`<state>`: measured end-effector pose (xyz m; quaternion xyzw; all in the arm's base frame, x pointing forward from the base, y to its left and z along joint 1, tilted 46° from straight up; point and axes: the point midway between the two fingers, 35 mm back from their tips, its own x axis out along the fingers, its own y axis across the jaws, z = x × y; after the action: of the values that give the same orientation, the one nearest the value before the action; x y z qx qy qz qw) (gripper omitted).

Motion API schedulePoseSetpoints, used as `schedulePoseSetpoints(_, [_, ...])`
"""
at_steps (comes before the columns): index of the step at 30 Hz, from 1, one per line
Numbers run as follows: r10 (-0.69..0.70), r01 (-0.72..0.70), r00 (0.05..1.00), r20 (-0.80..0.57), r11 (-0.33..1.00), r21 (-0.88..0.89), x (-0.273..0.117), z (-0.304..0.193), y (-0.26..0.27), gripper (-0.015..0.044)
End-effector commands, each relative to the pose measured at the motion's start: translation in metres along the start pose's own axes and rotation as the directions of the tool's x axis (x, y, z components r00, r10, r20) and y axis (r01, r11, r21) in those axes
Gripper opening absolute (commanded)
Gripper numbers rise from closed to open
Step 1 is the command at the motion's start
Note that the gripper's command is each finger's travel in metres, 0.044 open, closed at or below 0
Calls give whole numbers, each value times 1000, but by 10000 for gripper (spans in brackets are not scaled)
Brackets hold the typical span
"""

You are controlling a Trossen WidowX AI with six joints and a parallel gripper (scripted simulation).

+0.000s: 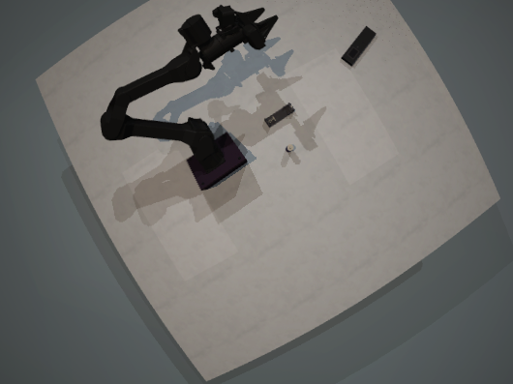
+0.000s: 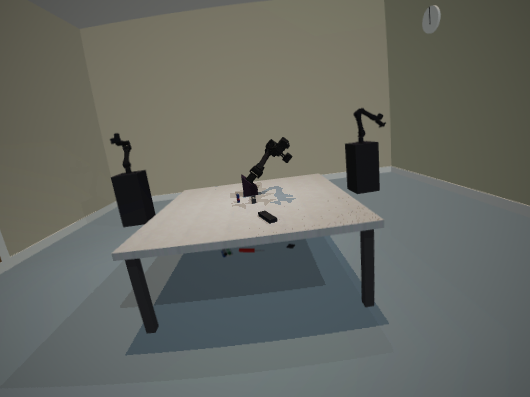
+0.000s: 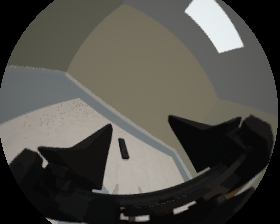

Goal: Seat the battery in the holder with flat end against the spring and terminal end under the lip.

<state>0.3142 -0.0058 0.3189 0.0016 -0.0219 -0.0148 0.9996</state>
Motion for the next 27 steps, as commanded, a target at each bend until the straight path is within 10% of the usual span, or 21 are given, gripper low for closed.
schedulePoseSetpoints(1, [-2, 2, 1000, -15, 1000, -11, 2, -3, -1, 374])
schedulePoseSetpoints(8, [-46, -132, 851, -524, 945, -298, 24, -128, -47, 190])
schedulePoseSetpoints(15, [78, -486, 435, -897, 859, -161, -22, -247, -89, 6])
schedulePoseSetpoints(22, [428, -651, 52, -902, 700, 295, -97, -309, -94, 0])
schedulePoseSetpoints(27, [693, -655, -43, -719, 524, 544, -136, -317, -86, 0])
